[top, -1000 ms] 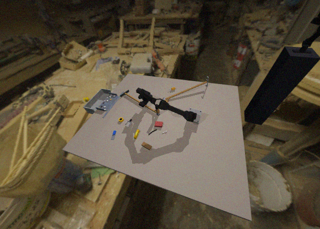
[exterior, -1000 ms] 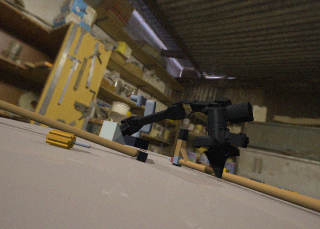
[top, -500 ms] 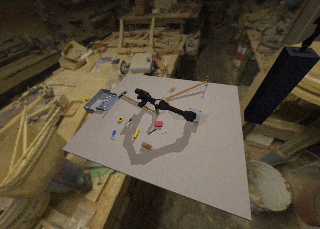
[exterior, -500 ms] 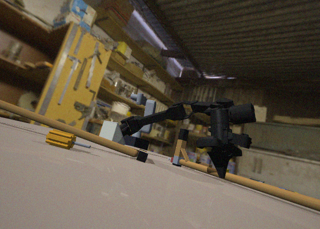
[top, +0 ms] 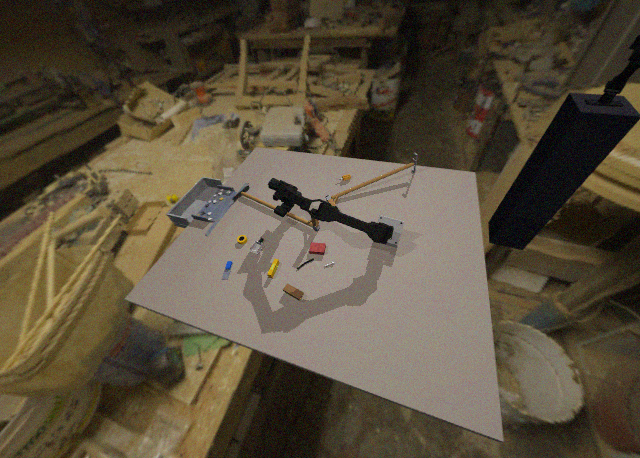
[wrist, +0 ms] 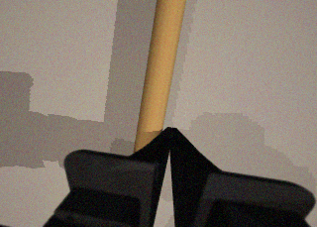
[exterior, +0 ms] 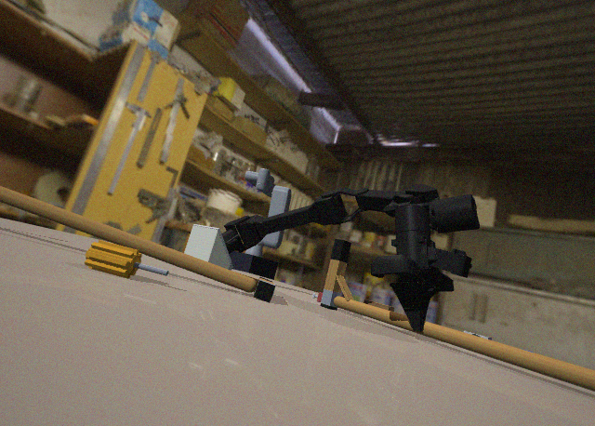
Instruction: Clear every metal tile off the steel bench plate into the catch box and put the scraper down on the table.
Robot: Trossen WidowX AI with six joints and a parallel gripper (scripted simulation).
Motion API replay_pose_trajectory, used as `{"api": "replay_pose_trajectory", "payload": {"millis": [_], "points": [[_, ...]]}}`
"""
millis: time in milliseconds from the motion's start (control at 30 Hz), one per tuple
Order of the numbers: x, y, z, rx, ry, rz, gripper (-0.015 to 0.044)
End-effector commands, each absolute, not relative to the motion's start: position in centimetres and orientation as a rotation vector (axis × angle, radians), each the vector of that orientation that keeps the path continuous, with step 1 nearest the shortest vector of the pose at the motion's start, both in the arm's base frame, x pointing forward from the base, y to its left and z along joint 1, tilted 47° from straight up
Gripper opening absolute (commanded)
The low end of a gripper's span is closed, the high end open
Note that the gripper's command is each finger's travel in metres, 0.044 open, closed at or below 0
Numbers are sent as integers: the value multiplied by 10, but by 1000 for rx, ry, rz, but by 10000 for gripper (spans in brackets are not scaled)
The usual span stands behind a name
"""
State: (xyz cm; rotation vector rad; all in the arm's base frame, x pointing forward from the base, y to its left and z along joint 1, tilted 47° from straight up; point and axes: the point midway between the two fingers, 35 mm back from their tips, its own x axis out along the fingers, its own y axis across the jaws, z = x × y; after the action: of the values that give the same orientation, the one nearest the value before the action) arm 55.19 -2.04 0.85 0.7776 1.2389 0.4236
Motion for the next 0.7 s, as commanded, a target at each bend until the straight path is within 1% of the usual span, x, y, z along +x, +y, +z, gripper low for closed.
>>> {"api": "replay_pose_trajectory", "payload": {"millis": [0,633,667], "points": [[556,-8,15,769,1235,442,0],[560,2,27,768,1228,448,0],[556,-10,22,778,1232,427,0]]}}
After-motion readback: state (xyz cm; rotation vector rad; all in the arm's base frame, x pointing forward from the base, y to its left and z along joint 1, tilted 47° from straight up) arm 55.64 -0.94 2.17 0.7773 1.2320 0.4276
